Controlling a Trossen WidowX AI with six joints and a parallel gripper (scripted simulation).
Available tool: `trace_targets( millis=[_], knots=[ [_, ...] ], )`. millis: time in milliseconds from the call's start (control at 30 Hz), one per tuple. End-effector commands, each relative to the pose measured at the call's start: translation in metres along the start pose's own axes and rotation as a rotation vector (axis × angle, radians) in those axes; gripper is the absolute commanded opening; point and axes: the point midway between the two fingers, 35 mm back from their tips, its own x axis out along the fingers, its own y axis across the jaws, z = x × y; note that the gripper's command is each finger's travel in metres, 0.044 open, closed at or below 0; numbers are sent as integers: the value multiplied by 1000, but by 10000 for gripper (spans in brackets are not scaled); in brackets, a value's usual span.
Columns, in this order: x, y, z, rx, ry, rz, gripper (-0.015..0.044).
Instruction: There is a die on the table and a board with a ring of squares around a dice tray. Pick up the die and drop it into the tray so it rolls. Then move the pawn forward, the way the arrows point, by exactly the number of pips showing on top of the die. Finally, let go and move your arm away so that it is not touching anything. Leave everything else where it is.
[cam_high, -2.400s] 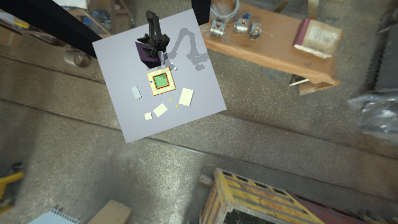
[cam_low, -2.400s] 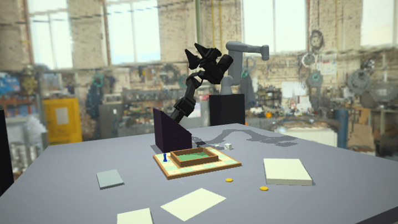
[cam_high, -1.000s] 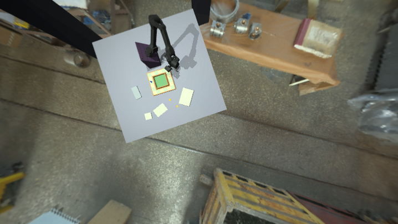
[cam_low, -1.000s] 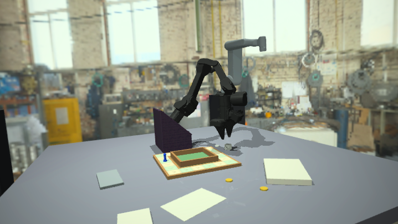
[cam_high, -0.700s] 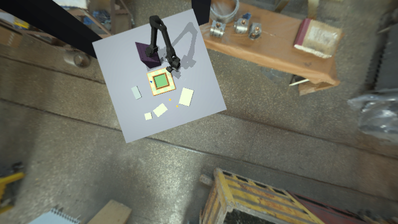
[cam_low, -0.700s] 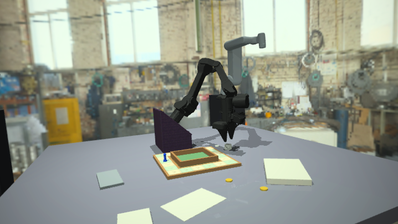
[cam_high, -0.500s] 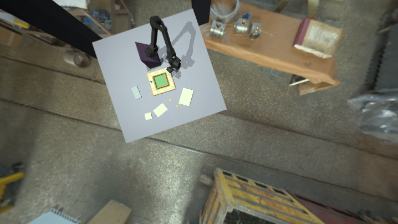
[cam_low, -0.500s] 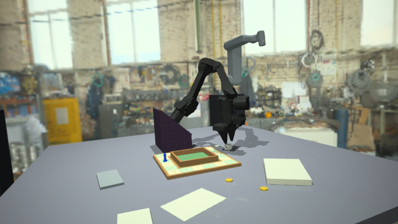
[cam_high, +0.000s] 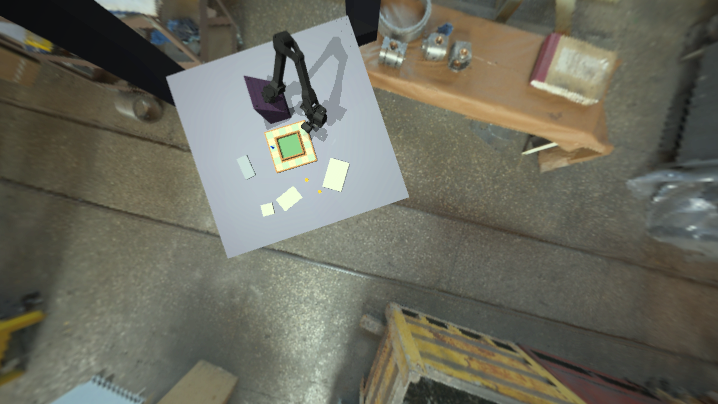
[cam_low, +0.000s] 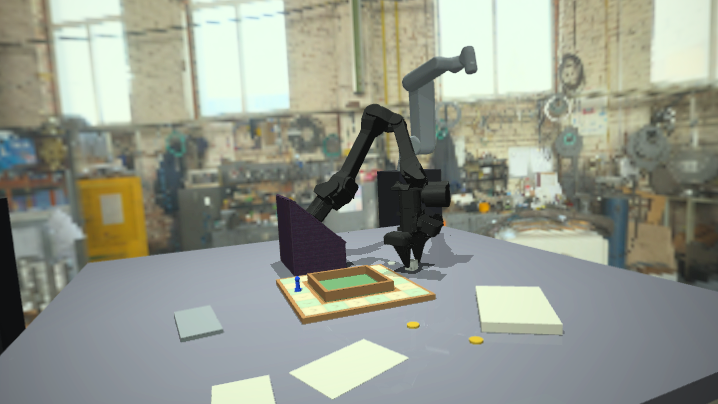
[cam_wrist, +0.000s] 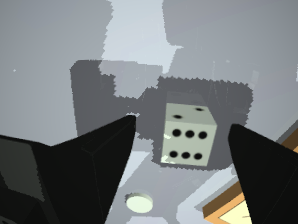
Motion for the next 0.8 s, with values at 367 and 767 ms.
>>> trace_targets(
  millis=[367,767],
  knots=[
    [3,-2,-3,8,7,-5,51],
    [-52,-12,0,3,19,-21,0]
  ],
)
